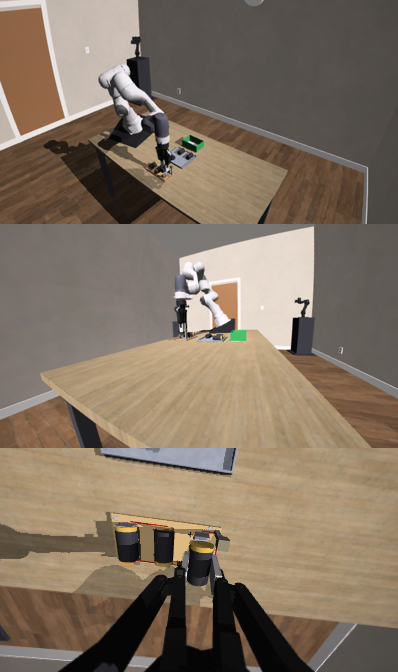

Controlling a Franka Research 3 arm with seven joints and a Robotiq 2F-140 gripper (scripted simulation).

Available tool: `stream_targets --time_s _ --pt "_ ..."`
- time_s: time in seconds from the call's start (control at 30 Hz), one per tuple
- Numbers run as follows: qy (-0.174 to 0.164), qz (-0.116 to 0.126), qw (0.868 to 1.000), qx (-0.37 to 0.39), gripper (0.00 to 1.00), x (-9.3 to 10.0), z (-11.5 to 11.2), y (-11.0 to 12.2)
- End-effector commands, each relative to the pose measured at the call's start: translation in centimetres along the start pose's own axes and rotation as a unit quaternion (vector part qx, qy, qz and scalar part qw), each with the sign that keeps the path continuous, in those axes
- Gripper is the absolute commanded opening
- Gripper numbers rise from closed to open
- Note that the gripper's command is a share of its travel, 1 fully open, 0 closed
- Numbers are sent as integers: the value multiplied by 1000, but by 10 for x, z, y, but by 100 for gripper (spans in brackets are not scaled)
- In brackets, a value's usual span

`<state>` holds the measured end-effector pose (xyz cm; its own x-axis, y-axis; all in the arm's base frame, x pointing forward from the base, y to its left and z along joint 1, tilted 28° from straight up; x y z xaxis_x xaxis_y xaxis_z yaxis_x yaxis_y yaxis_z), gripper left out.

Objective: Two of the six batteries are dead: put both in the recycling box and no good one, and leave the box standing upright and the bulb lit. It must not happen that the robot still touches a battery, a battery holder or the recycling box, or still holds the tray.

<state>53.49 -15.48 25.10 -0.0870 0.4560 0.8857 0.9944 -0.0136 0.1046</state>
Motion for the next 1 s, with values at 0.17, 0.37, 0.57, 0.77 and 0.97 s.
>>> stream_targets --time_s 0.17,0.37,0.57,0.77,0.97 --pt "1 -3 1000 0 16 1 0 2" --pt "1 -3 1000 0 16 1 0 2" --pt "1 -3 1000 0 16 -7 0 2" --pt "1 -3 1000 0 16 -12 0 2" --pt "1 -3 1000 0 16 -12 0 2"
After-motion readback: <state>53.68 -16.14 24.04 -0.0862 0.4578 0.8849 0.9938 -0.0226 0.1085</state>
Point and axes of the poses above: the point where the finger pads meet when closed, its own x axis back along the fingers, its own y axis across the jaws, z = x × y, the point moved 10 cm from there along x, back along the fingers, and after that the axes turned 1 degree about x, right-handed, at the moved point
